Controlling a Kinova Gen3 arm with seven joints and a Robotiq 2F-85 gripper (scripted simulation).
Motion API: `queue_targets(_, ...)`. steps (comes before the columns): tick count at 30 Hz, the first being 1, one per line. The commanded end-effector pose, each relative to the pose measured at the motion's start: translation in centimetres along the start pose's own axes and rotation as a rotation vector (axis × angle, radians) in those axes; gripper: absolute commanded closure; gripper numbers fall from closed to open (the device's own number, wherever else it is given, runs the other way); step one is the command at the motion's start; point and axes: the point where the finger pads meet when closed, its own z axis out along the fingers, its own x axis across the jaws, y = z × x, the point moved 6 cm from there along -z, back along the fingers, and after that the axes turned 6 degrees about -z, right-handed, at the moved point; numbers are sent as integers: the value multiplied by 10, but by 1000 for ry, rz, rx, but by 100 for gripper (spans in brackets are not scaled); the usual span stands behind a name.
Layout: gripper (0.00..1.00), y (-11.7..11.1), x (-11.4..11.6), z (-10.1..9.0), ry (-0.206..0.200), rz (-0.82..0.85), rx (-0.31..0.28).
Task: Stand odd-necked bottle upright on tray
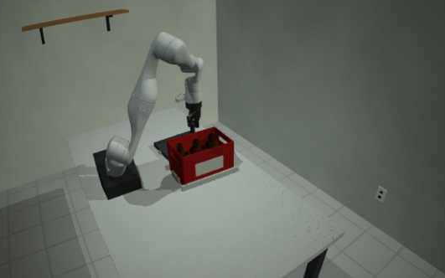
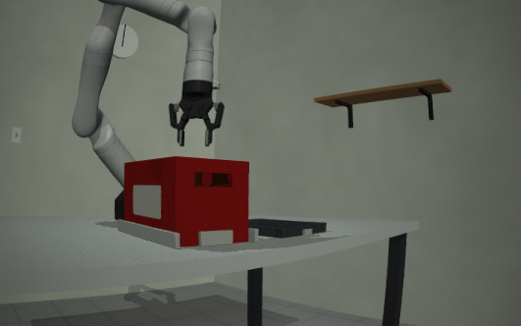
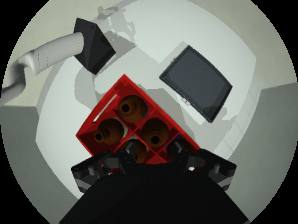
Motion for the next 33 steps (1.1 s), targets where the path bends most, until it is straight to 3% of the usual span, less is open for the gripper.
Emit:
queue_targets(1,36,0,2,-8,11,0,-3)
queue_targets(12,36,0,2,-13,11,0,-3)
queue_targets(13,100,0,2,-13,11,0,-3)
queue_targets(33,100,0,2,-13,11,0,-3)
